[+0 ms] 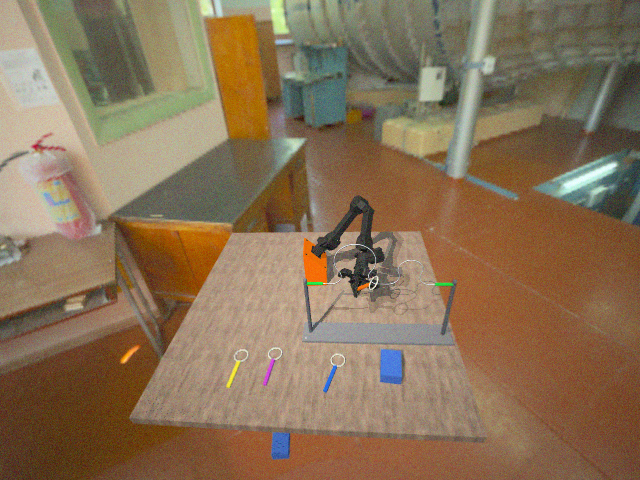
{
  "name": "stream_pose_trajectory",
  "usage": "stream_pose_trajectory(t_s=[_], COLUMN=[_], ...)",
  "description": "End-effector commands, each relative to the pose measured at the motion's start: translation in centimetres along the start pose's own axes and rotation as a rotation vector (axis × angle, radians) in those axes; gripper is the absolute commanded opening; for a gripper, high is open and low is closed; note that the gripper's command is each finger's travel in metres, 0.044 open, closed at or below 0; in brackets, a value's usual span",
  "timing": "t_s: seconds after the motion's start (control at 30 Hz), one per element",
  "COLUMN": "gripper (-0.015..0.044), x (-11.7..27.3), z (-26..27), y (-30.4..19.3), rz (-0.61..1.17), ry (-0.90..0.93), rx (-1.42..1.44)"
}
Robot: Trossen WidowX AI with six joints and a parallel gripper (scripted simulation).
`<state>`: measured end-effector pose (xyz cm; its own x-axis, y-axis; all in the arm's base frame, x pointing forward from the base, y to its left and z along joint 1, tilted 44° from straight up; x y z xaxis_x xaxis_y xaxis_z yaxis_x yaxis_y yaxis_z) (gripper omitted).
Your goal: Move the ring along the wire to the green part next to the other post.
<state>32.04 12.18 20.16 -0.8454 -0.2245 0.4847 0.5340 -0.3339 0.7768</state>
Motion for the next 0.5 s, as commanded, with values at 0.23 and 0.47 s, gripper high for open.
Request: stream_pose_trajectory(t_s=[0.23,0.47], gripper=[-0.0150,-0.0150], x=[0.6,1.2], z=[-3.4,-5.4], y=[1.0,2.1], rz=[-0.001,-0.002], ry=[-0.124,-0.204], rx=[0.230,0.383])
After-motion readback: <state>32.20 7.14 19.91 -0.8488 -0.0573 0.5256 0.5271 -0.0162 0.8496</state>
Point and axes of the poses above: the point midway between the two fingers, 35 mm back from their tips, its own x axis back along the fingers, its own z axis across the jaws, y = z × x, the point moved 5 cm from there along x, back along the fingers, and after that the axes turned 11 degrees about -x, right-handed, at the moved point
